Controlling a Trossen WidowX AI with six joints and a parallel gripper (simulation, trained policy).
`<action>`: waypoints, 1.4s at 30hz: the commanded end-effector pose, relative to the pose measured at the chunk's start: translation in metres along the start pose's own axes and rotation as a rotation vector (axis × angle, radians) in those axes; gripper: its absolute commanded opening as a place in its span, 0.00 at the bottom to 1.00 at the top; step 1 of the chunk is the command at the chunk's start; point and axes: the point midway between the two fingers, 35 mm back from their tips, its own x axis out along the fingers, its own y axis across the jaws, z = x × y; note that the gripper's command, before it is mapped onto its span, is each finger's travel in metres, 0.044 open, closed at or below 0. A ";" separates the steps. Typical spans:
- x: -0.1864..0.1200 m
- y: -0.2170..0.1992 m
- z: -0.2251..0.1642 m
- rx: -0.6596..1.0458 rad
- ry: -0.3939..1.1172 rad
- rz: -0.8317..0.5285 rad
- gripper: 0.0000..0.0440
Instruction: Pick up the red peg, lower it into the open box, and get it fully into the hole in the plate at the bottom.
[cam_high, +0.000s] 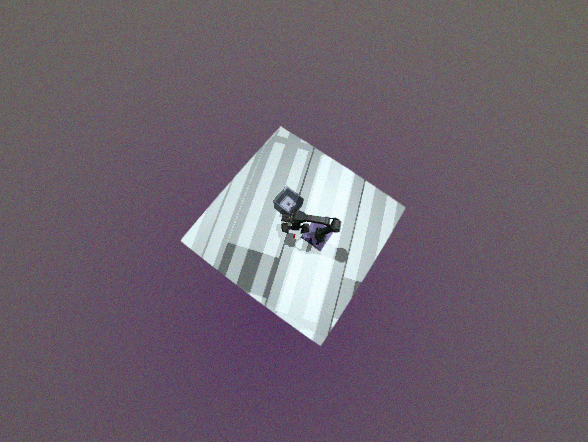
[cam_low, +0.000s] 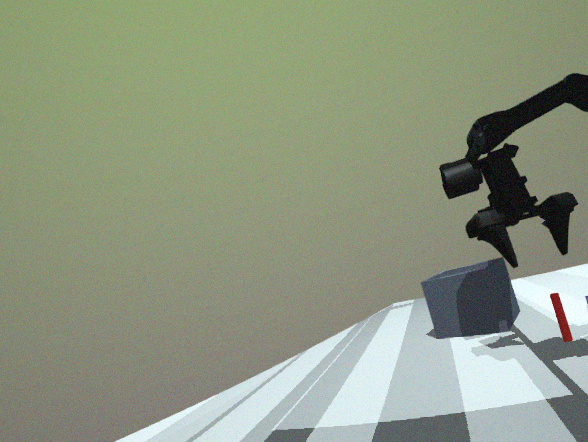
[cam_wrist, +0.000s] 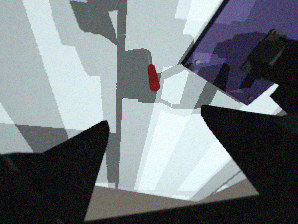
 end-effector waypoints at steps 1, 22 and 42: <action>0.014 -0.006 -0.002 0.060 -0.005 -0.048 1.00; 0.078 -0.022 0.007 0.237 -0.025 -0.119 1.00; 0.108 -0.014 0.019 0.252 -0.048 -0.101 0.25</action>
